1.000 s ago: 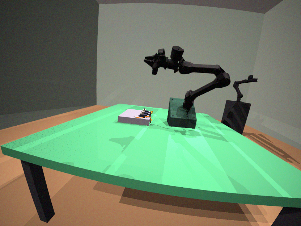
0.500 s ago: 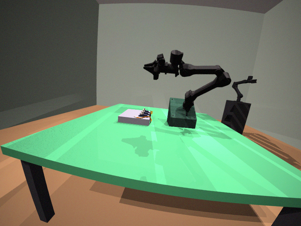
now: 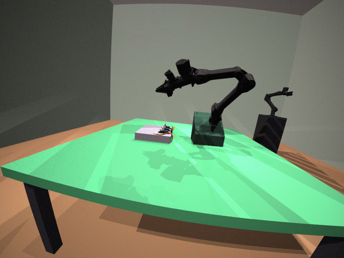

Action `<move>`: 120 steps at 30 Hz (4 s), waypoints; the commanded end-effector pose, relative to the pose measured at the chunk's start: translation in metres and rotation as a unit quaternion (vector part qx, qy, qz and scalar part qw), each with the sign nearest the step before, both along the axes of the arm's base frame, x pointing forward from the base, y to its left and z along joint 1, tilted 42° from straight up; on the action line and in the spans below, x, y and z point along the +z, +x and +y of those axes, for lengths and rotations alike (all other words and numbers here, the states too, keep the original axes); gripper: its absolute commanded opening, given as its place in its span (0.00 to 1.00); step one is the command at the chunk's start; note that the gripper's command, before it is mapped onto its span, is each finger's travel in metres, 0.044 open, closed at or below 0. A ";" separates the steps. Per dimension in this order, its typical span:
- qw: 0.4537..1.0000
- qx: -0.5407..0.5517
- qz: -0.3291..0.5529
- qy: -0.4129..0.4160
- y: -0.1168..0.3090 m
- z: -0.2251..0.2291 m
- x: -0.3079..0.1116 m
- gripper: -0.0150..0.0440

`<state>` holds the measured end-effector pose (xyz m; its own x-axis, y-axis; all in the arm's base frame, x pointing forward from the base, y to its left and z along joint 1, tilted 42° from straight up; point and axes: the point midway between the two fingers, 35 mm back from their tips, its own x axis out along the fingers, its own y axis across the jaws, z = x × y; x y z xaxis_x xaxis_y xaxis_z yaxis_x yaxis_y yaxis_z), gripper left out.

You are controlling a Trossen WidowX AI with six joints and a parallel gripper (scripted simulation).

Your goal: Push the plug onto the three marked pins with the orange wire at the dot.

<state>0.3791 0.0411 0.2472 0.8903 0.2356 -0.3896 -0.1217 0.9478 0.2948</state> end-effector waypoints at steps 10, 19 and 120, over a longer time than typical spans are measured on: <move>0.979 0.028 0.175 0.097 0.021 0.029 -0.057 0.45; 0.939 0.029 0.302 0.162 0.025 0.049 -0.097 0.45; 0.780 0.088 0.579 0.219 -0.058 0.014 -0.235 0.25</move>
<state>0.3317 0.0631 0.0161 -0.0640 0.6551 -0.7528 0.3988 0.7083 0.5825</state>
